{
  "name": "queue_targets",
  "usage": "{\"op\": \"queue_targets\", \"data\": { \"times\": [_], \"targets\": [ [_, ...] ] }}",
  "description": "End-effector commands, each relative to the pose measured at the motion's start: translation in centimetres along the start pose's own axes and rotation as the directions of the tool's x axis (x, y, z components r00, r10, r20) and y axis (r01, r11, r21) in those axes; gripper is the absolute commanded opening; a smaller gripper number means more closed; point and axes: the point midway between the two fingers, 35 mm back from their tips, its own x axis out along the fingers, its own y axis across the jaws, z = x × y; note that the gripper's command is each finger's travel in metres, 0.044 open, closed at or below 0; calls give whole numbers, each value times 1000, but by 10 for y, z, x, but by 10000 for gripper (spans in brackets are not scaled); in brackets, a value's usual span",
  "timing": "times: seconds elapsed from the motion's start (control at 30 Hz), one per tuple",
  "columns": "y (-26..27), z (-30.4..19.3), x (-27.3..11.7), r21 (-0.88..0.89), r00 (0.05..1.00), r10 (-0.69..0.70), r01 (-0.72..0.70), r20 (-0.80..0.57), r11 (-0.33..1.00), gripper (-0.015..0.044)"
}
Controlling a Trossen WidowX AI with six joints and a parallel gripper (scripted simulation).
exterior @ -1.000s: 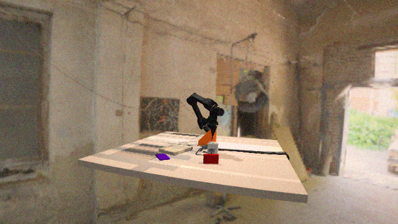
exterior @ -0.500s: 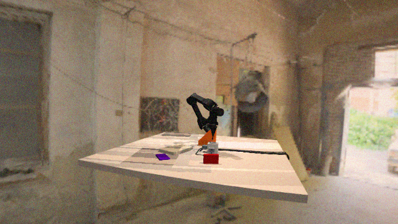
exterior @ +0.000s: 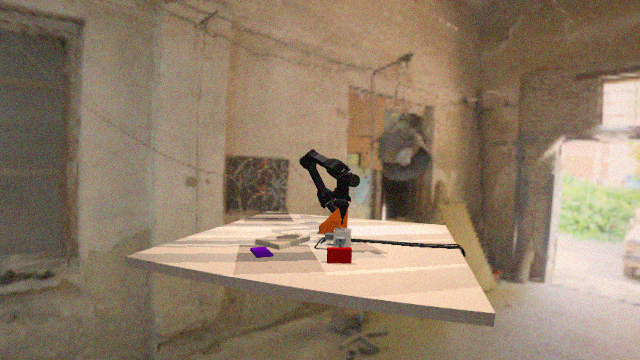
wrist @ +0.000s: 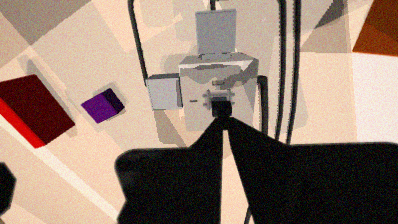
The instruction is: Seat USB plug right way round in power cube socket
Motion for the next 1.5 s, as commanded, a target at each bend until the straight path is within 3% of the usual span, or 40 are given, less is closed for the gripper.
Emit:
{"op": "queue_targets", "data": {
  "times": [0.0,1.47],
  "targets": [
    [0,-1,1,-2,1000,-2,2,-8,1000,0],
    [0,-3,6,-4,999,-2,2,-41,1000,0]
  ]
}}
